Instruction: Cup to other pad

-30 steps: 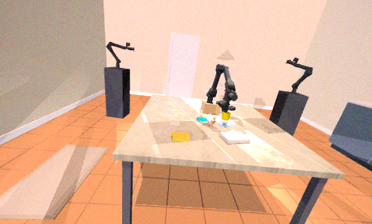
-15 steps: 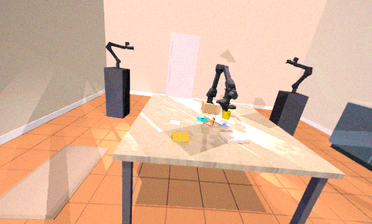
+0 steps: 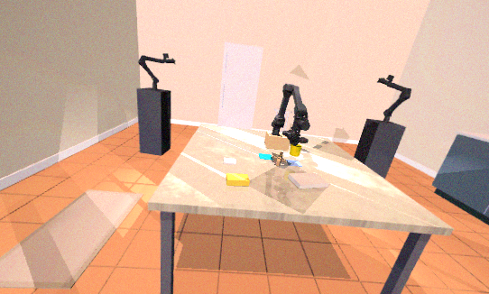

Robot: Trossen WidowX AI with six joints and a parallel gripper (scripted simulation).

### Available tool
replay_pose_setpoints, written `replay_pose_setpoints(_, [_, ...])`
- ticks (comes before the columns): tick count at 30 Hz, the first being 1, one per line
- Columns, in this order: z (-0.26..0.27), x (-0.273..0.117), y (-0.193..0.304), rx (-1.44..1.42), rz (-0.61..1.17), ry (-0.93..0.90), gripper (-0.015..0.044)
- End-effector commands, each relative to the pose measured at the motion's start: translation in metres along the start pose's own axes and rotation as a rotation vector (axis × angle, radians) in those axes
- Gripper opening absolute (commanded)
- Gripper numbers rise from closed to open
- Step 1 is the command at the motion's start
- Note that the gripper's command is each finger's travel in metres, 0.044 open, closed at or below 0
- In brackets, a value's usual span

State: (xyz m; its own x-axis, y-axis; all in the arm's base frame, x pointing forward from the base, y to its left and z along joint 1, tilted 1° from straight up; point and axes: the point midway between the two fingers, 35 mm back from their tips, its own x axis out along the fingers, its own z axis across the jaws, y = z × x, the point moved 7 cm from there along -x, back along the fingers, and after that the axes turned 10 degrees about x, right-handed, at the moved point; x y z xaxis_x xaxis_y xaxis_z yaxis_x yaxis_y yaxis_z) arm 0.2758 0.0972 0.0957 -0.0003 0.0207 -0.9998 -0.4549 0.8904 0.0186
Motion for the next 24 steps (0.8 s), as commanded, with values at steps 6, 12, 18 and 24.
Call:
replay_pose_setpoints(6, [-0.013,-0.001,-0.016,-0.001,-0.004,-0.003,0.0])
replay_pose_setpoints(12, [-0.021,-0.001,-0.027,0.0,-0.005,-0.002,0.0])
replay_pose_setpoints(18, [-0.028,-0.001,-0.037,0.0,-0.007,-0.001,0.0])
replay_pose_setpoints(24, [-0.036,-0.002,-0.047,0.0,-0.008,-0.001,0.0])
